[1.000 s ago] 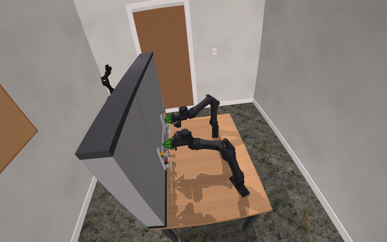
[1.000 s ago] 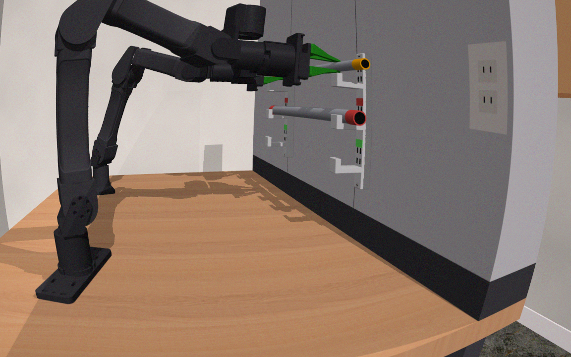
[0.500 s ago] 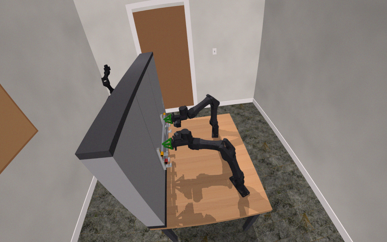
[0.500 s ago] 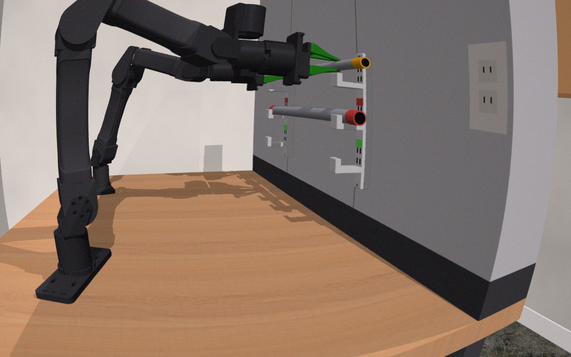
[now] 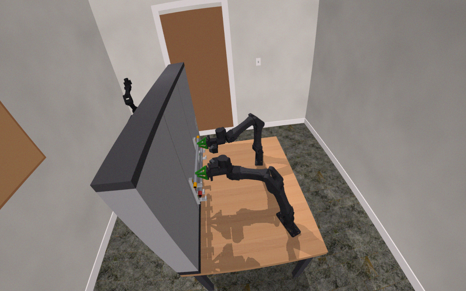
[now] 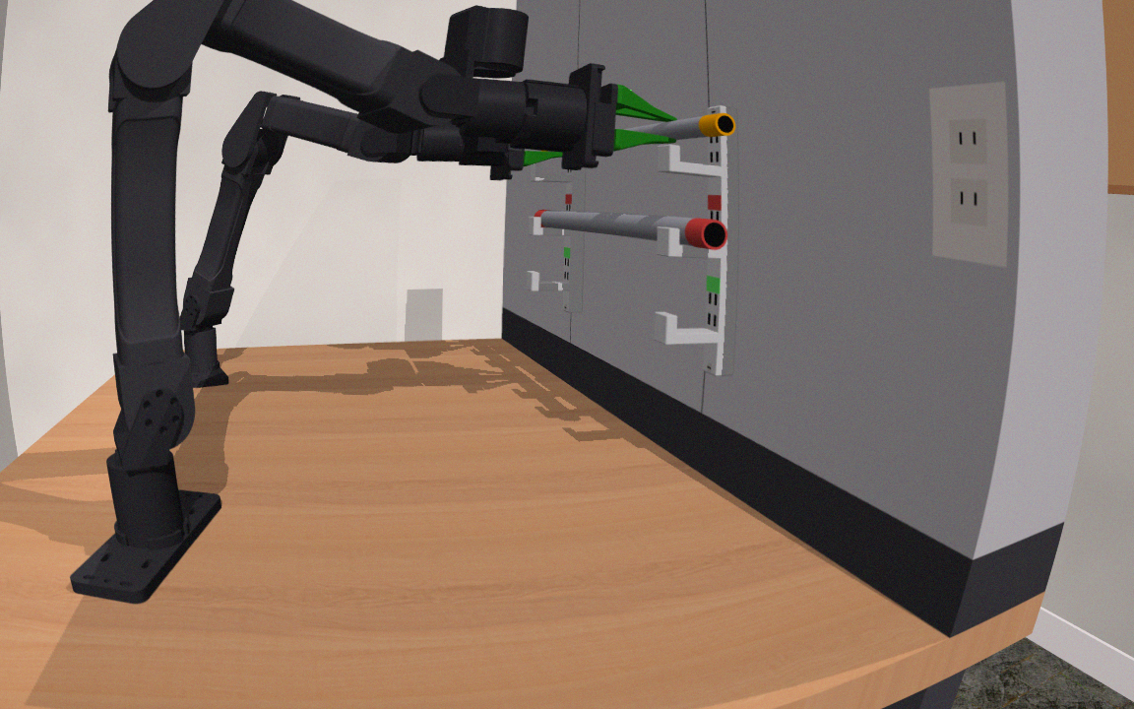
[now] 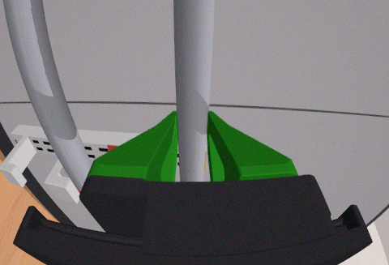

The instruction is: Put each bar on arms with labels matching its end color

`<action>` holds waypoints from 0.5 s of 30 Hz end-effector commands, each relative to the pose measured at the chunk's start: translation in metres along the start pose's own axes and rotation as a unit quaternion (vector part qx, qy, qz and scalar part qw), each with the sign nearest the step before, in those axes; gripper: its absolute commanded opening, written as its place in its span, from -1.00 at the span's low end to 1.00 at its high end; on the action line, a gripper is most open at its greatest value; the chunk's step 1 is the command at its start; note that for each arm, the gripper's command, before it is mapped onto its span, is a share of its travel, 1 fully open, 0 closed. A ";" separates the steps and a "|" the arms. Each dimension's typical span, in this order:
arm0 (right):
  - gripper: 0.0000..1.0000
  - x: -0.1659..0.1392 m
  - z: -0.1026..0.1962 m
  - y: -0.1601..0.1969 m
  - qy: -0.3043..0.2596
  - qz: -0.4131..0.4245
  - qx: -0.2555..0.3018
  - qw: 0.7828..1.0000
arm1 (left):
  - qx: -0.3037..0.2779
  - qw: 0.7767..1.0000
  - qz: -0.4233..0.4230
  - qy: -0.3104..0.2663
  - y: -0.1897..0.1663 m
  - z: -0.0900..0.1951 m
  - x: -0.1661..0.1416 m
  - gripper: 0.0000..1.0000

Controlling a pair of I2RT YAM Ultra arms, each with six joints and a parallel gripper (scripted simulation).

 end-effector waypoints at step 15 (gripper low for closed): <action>-1.00 0.004 0.000 -0.021 -0.010 -0.007 -0.026 1.000 | 0.018 1.000 0.005 -0.001 0.012 -0.002 -0.003 -1.00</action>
Point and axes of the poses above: on each arm, the point where the finger pads meet when closed, its own z axis back along the fingers, its own y axis across the jaws, x = y × z, the point moved 6 cm from there along z, back along the fingers, and after that the axes turned 13 degrees about -z, right-handed, at the moved point
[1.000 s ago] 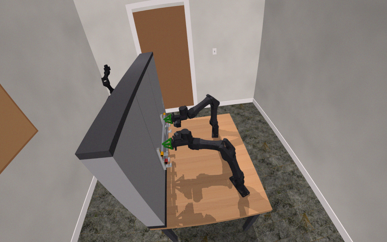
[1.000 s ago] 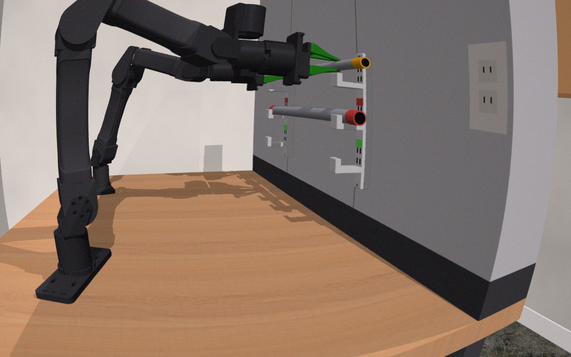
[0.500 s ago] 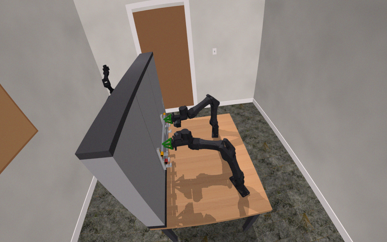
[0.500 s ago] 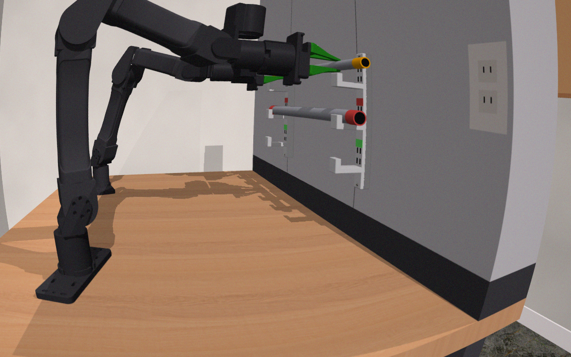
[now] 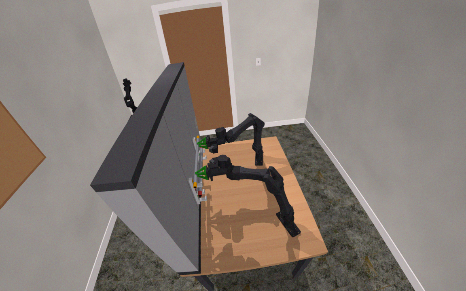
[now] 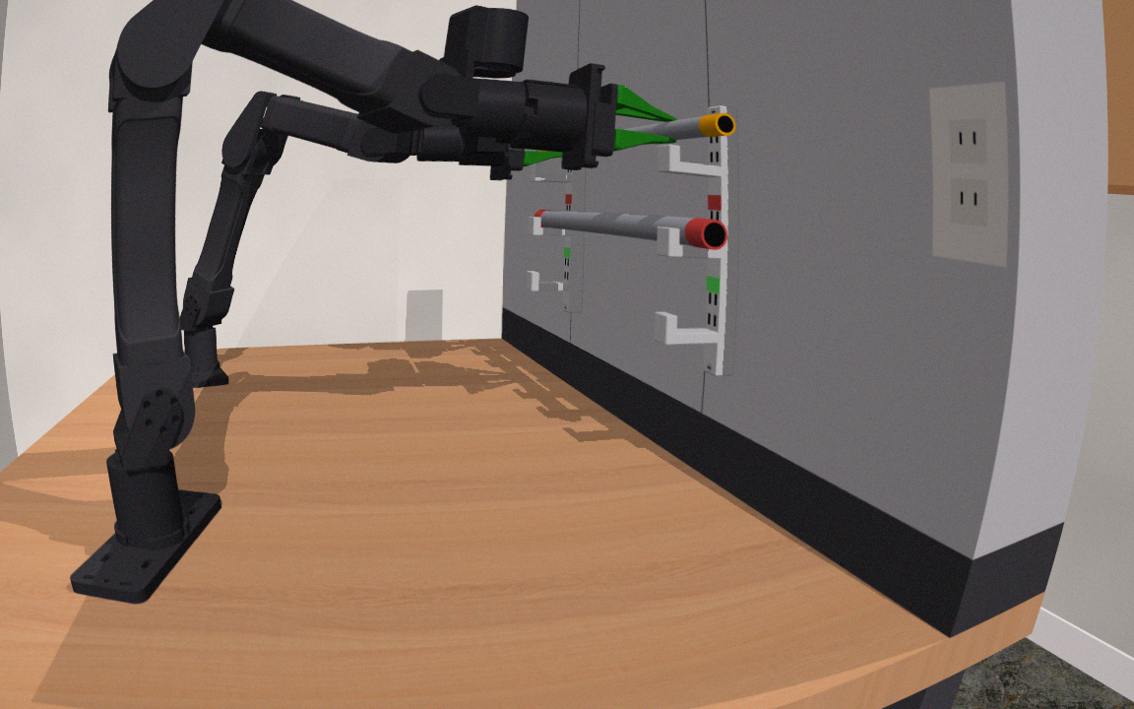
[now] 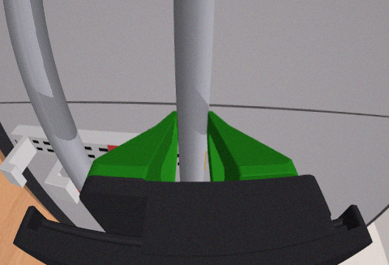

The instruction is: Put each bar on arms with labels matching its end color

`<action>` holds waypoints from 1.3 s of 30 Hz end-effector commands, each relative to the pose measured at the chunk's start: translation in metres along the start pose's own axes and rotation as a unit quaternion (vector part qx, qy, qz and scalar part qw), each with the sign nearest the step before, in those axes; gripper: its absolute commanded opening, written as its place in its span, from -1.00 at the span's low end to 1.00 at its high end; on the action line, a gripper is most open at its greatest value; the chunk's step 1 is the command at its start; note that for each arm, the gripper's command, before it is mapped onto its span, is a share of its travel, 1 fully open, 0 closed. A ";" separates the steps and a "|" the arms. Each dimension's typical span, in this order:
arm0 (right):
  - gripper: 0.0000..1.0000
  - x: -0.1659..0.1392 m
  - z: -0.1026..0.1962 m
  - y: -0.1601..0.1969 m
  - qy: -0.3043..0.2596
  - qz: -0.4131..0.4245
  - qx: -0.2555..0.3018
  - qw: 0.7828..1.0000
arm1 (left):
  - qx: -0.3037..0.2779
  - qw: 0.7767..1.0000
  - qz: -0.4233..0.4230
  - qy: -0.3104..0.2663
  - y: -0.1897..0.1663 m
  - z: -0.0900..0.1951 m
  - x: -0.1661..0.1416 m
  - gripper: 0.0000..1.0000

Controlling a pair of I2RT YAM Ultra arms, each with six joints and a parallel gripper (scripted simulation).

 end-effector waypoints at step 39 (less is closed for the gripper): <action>-1.00 0.003 -0.001 -0.016 -0.010 -0.007 -0.026 1.000 | 0.018 1.000 0.005 -0.001 0.007 -0.002 -0.002 -1.00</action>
Point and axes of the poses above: on each arm, the point where the finger pads meet when closed, its own z axis back along the fingers, its own y axis across the jaws, x = y × z, the point moved 6 cm from there along z, back along the fingers, and after that the axes turned 13 degrees about -z, right-handed, at the moved point
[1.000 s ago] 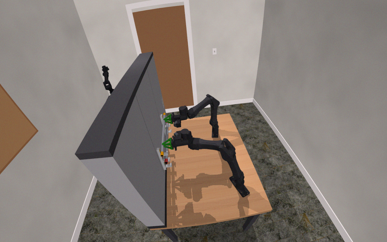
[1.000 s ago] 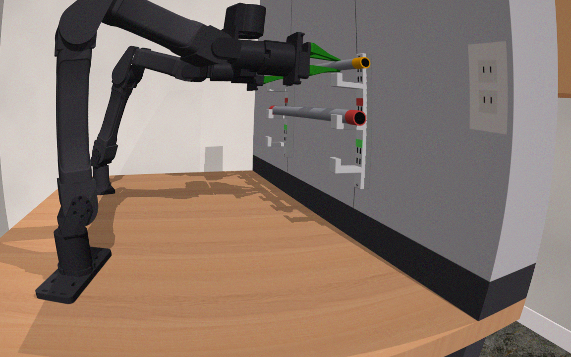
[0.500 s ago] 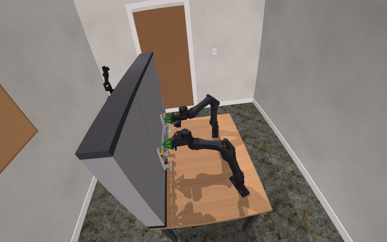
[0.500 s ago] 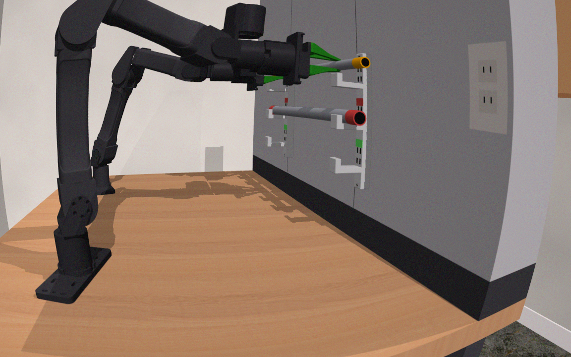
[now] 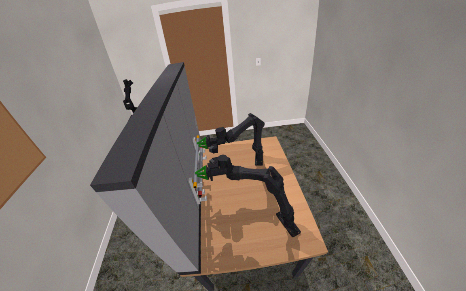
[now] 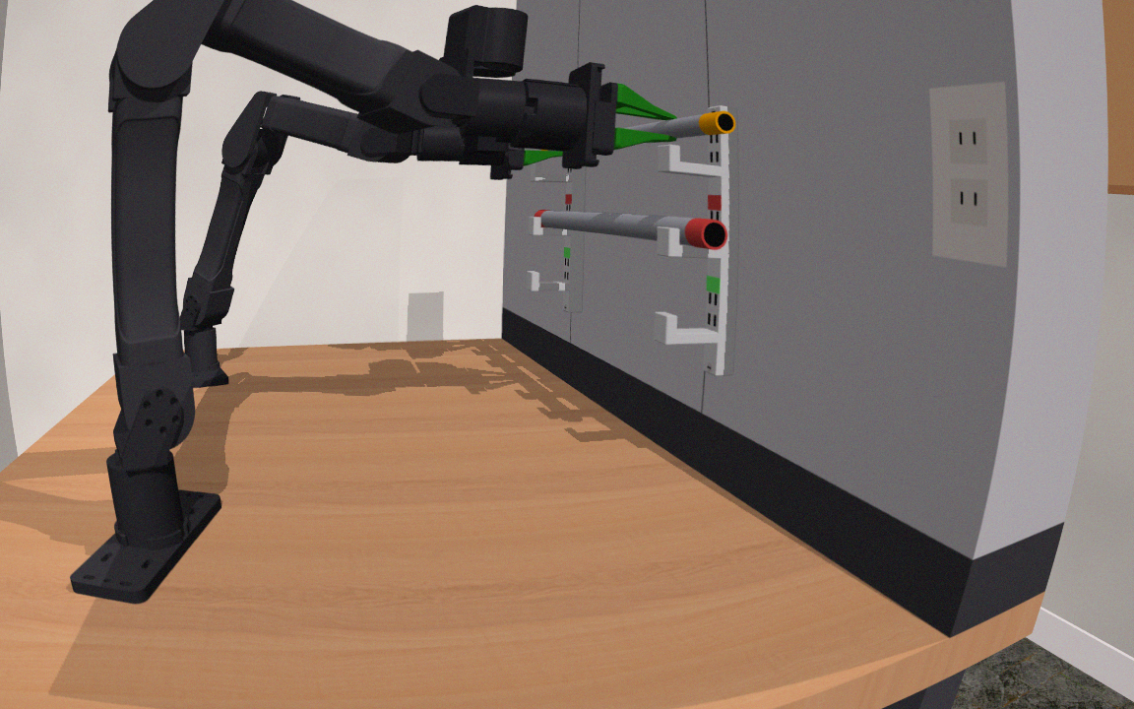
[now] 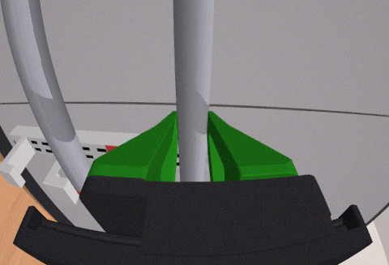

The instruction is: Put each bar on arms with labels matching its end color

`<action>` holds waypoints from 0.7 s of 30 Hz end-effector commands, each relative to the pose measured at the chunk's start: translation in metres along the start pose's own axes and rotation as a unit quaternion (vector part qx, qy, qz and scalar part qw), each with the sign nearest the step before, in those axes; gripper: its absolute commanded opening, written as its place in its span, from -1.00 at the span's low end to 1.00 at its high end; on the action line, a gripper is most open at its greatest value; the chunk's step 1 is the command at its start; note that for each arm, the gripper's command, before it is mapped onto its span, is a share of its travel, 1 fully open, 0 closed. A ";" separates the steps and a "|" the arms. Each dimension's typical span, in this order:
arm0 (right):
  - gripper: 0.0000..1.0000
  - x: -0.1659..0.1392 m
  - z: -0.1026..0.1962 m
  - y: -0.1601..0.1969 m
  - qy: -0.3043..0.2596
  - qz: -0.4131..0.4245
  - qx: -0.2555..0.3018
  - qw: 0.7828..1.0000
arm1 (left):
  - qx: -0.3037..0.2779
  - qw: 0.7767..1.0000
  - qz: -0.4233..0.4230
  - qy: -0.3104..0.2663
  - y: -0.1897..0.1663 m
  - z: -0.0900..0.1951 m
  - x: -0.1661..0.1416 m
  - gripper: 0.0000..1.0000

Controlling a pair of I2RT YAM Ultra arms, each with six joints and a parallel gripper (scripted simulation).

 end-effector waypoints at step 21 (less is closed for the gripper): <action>-1.00 -0.003 -0.002 0.012 -0.010 -0.006 -0.023 1.000 | 0.016 1.000 0.003 -0.002 -0.011 -0.003 0.002 -1.00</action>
Point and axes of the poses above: on each arm, the point where the finger pads meet when closed, its own z axis back along the fingers, its own y axis across the jaws, x = y × z, the point moved 6 cm from there along z, back along the fingers, and after that the axes turned 13 degrees about -z, right-handed, at the moved point
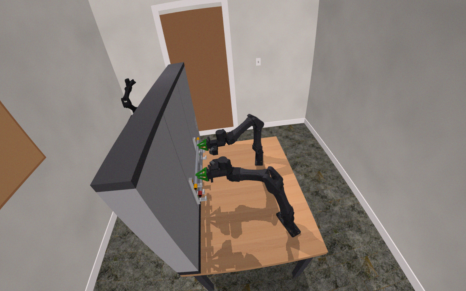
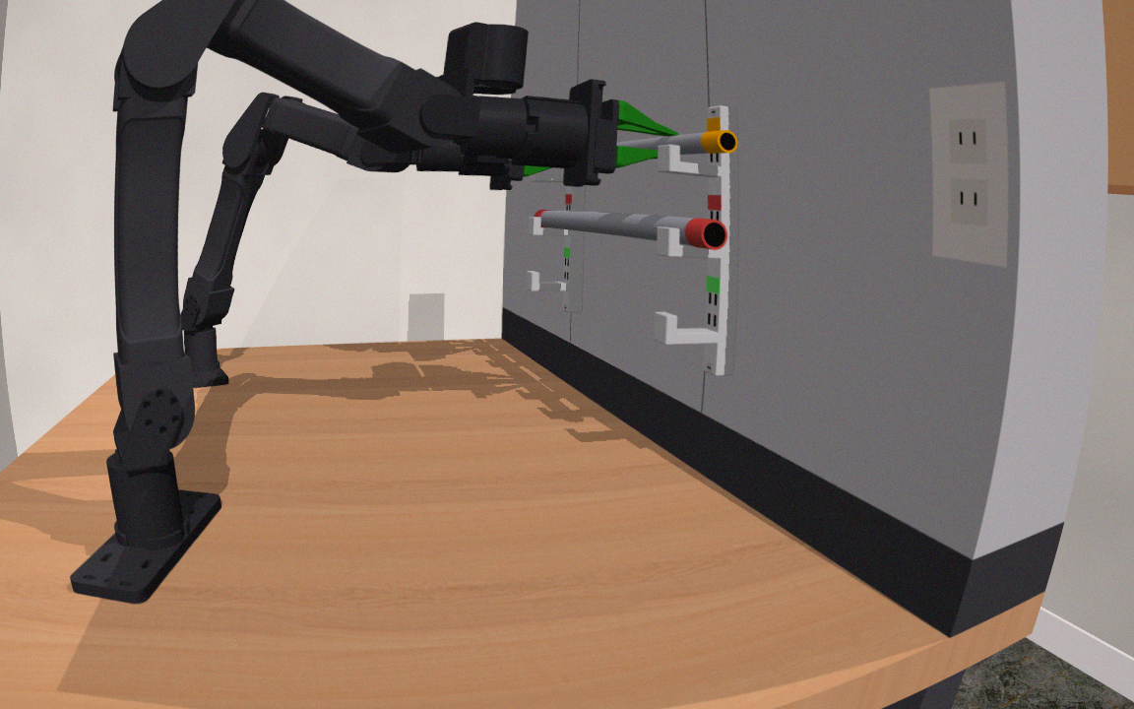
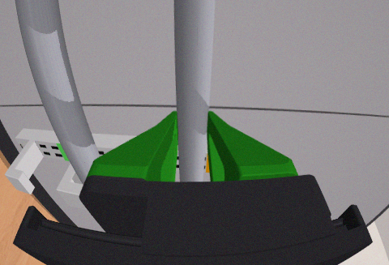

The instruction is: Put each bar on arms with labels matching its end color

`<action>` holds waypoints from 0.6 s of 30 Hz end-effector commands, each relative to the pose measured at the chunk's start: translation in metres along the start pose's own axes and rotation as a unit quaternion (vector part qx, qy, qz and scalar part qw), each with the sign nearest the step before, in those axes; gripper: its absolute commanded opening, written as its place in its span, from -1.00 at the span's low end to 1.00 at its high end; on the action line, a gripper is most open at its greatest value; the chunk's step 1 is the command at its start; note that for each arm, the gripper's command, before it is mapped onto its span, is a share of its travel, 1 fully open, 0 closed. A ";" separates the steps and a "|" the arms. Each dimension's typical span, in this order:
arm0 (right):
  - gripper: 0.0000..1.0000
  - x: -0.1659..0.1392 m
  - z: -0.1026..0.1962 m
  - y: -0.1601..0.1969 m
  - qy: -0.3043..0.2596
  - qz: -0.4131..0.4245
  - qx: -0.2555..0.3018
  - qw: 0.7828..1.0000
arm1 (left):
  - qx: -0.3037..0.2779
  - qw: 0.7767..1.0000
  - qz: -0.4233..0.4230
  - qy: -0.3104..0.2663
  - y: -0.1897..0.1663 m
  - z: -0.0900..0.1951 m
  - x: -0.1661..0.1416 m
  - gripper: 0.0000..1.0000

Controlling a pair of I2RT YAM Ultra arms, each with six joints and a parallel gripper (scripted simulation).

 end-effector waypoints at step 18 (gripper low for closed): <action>-1.00 -0.002 0.000 0.003 -0.008 -0.006 -0.020 1.000 | 0.019 1.000 0.006 -0.002 -0.005 -0.002 0.002 -1.00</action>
Point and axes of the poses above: on each arm, the point where the finger pads meet when closed, its own z axis back along the fingers, its own y axis across the jaws, x = y × z, the point moved 6 cm from there along z, back along the fingers, and after that the axes turned 13 degrees about -z, right-handed, at the moved point
